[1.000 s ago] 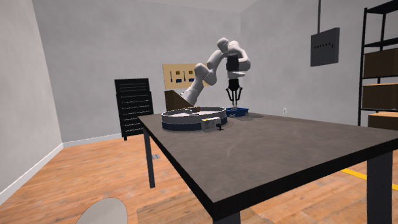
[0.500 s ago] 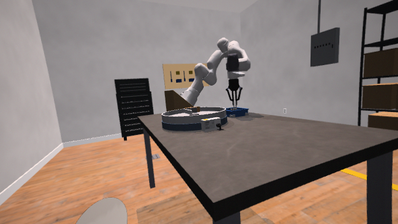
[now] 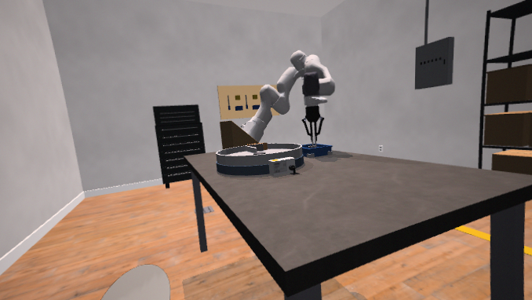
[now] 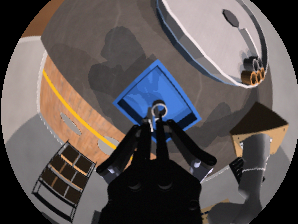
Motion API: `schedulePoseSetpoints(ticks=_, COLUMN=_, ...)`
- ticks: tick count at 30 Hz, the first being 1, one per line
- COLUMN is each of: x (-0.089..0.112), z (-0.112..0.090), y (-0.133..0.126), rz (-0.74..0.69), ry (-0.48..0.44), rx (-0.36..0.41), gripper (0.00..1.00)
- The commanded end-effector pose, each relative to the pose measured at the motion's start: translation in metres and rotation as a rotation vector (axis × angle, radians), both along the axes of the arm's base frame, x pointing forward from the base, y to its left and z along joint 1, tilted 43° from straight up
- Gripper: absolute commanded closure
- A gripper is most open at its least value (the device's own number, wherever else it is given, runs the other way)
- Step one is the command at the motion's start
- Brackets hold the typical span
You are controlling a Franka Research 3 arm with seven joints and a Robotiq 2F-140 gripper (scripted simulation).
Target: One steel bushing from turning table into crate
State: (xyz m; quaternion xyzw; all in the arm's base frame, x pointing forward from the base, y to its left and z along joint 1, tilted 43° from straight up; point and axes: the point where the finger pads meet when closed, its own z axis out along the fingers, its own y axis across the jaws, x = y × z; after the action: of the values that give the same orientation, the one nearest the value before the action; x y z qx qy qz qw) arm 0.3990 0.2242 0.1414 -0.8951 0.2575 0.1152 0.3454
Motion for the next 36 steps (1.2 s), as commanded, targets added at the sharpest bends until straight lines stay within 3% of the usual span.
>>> schedulePoseSetpoints(ticks=1, x=-0.0004, z=-0.0020, y=0.0006, rz=0.004, ry=-0.005, rx=-0.001, gripper=1.00)
schedulePoseSetpoints(ticks=36, x=-0.0007, z=-0.0042, y=0.0028, rz=0.004, ry=-0.005, rx=-0.001, gripper=1.00)
